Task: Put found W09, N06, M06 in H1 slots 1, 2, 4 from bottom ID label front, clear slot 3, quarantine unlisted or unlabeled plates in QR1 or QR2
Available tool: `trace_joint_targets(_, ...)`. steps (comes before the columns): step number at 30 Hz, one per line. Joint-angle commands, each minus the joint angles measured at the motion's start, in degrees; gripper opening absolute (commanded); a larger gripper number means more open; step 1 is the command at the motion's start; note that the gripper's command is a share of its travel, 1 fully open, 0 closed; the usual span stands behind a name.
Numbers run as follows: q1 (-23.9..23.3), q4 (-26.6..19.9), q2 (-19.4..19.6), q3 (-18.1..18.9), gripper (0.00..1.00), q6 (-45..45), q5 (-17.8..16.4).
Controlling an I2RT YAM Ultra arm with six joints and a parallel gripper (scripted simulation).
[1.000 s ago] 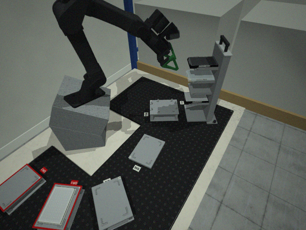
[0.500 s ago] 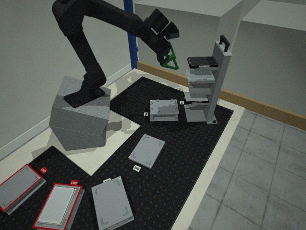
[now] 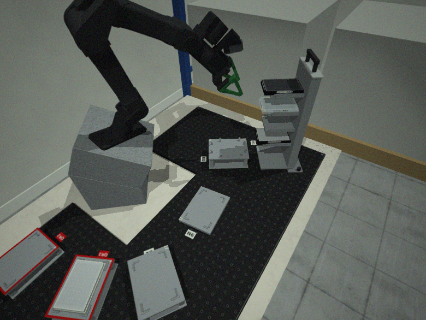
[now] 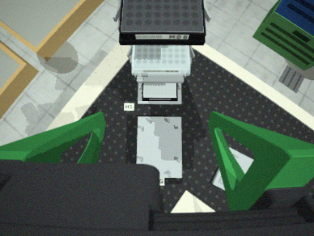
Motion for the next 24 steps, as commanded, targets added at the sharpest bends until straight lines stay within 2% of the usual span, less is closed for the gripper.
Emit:
trace_joint_targets(1,1.32,-1.46,-2.43,-1.52,1.00,0.84,1.94)
trace_joint_targets(24,-2.06,8.60,1.97,-7.49,1.00,-0.58,-0.80)
